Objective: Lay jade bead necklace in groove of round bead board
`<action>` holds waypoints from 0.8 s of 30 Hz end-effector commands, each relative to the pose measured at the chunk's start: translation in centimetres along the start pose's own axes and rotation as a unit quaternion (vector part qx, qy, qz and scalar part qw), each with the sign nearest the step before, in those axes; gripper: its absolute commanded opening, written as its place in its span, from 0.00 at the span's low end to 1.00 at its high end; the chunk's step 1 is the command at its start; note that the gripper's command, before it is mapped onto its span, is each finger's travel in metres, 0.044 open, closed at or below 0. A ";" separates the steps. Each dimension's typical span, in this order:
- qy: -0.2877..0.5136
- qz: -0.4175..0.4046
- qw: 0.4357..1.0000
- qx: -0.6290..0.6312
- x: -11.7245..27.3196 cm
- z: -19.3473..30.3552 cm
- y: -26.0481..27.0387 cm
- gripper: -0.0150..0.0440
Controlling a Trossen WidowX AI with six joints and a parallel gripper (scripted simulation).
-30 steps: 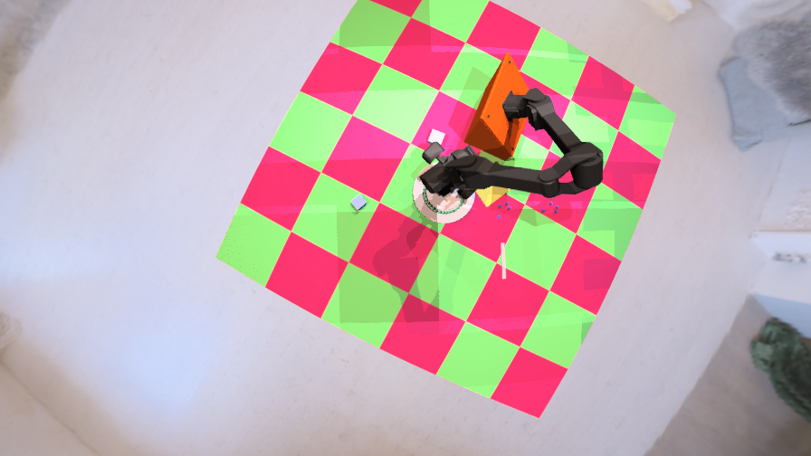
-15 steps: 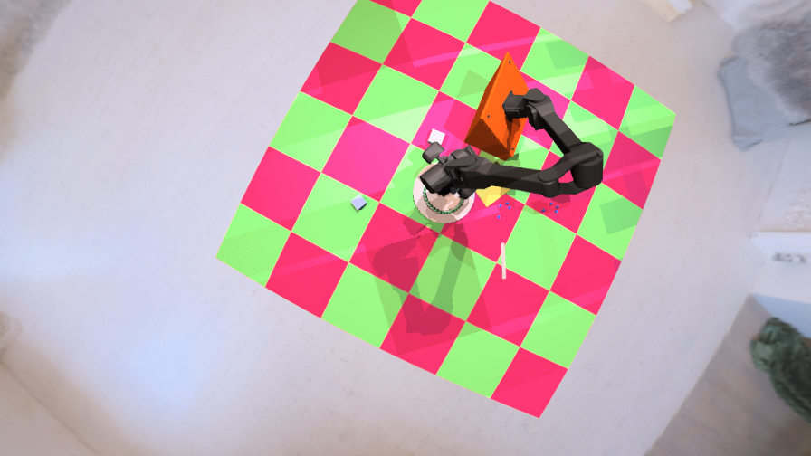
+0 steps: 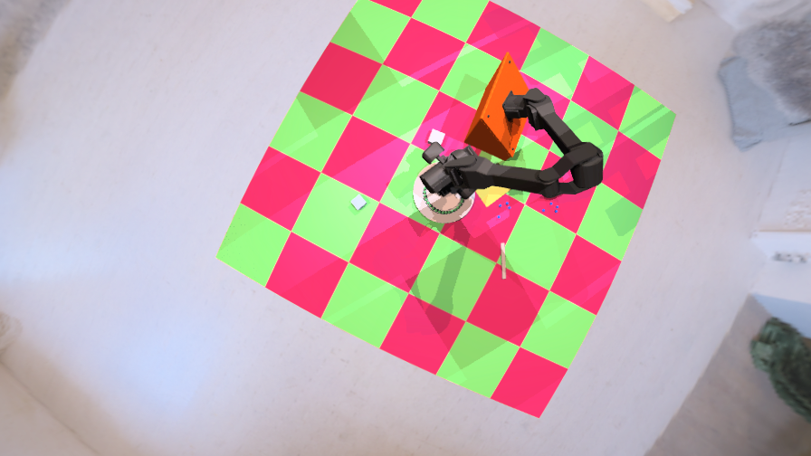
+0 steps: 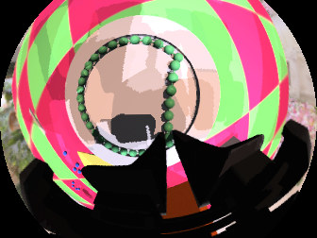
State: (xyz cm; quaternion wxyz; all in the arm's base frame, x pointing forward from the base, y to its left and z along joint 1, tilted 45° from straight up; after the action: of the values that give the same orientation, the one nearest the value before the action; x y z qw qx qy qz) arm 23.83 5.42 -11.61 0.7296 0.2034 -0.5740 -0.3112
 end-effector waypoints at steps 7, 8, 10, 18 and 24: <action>0.001 -0.002 1.000 -0.002 0.4 0.1 0.0 0.25; 0.001 -0.002 1.000 -0.003 0.6 0.2 0.0 0.25; 0.001 -0.002 1.000 -0.003 0.6 0.2 0.0 0.25; 0.001 -0.002 1.000 -0.003 0.6 0.7 -1.1 0.25; 0.001 -0.002 1.000 -0.003 0.6 0.7 -1.1 0.25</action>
State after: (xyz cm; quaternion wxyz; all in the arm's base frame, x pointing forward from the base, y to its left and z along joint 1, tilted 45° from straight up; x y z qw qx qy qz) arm 23.28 4.27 -11.65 0.7279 0.2025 -0.5738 -0.3161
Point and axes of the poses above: the point midway between the two fingers, 35 mm back from their tips, its own x axis back along the fingers, its own y axis across the jaws, z = x × y, the point moved 1 cm from there along x, back along the fingers, and after that the axes turned 1 degree about -x, right-handed, at the moved point
